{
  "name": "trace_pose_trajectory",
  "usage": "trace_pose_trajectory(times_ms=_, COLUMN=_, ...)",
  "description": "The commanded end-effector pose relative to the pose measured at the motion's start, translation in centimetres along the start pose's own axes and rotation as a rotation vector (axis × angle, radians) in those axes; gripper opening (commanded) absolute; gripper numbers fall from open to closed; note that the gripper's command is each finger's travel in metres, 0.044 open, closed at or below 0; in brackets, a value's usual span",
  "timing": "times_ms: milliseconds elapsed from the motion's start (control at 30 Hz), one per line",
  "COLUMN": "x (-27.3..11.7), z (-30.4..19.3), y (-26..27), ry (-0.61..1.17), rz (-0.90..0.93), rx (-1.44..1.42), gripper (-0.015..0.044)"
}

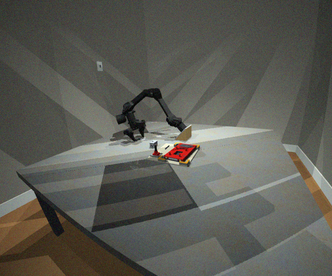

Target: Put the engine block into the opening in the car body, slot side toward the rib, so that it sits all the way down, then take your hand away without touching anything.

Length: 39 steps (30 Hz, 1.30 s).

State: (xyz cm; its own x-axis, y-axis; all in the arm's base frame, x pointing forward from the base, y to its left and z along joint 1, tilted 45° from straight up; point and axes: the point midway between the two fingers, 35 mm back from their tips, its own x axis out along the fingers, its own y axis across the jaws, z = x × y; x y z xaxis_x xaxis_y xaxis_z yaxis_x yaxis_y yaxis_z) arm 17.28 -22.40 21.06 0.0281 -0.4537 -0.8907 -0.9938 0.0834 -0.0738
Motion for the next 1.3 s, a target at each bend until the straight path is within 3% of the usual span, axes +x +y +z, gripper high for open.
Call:
trace_pose_trajectory(times_ms=0, x=1.1, z=3.9, y=-2.1, ry=-0.002, rz=0.053, rx=-0.022, gripper=0.0440)
trace_pose_trajectory(times_ms=300, x=1.6, z=13.0, y=-5.1, ry=0.118, rz=0.097, rx=-0.091, gripper=0.0440)
trace_pose_trajectory(times_ms=567, x=0.7, z=20.1, y=-5.2, ry=0.299, rz=0.011, rx=-0.157, gripper=0.0440)
trace_pose_trajectory(times_ms=1267, x=3.1, z=19.8, y=-5.2, ry=0.314, rz=-0.003, rx=-0.163, gripper=0.0440)
